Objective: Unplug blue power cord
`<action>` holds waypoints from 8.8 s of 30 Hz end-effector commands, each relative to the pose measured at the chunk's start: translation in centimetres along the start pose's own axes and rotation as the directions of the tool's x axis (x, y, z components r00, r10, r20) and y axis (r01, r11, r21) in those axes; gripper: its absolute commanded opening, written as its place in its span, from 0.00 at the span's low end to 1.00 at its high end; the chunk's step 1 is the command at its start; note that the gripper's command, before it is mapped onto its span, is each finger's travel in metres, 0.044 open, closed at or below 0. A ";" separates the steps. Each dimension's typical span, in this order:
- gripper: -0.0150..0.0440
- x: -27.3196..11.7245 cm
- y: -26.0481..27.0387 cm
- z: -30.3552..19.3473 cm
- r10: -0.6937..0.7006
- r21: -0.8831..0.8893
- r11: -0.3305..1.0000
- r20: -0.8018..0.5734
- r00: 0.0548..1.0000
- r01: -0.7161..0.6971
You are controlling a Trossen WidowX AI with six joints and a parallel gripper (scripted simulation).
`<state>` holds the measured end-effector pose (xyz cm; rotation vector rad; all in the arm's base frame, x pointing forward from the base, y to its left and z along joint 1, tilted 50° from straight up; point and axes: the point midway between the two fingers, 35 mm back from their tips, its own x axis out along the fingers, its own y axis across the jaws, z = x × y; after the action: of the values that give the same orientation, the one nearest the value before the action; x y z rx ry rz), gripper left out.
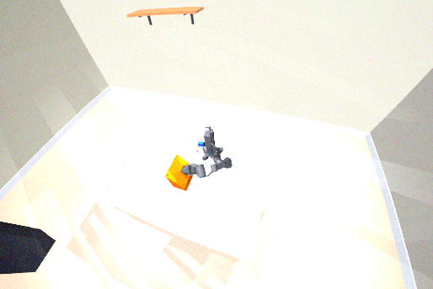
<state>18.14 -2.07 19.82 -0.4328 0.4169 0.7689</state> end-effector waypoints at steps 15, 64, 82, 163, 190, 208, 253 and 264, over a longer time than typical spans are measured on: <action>0.53 0.1 -0.8 -1.8 0.014 0.106 0.994 -0.110 0.994 -0.002; 0.53 -3.0 -11.1 -7.1 -0.250 0.374 0.777 -0.555 0.794 0.506; 0.53 -0.5 -16.9 -1.4 -0.441 0.302 0.716 -0.503 0.743 0.629; 0.53 17.6 2.2 -8.4 -0.310 -0.133 0.696 -0.942 -0.129 -0.705; 0.53 15.0 -0.5 -7.1 -0.311 -0.132 0.696 -0.941 -0.130 -0.706; 0.44 14.7 -1.0 -7.9 -0.308 -0.134 0.702 -0.943 -0.128 -0.700; 0.25 18.6 2.5 -9.0 -0.307 -0.134 0.697 -0.943 -0.125 -0.704; 0.43 18.7 2.9 -9.5 -0.310 -0.133 0.696 -0.942 -0.128 -0.705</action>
<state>26.16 5.77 1.61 -1.8268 1.8560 0.7854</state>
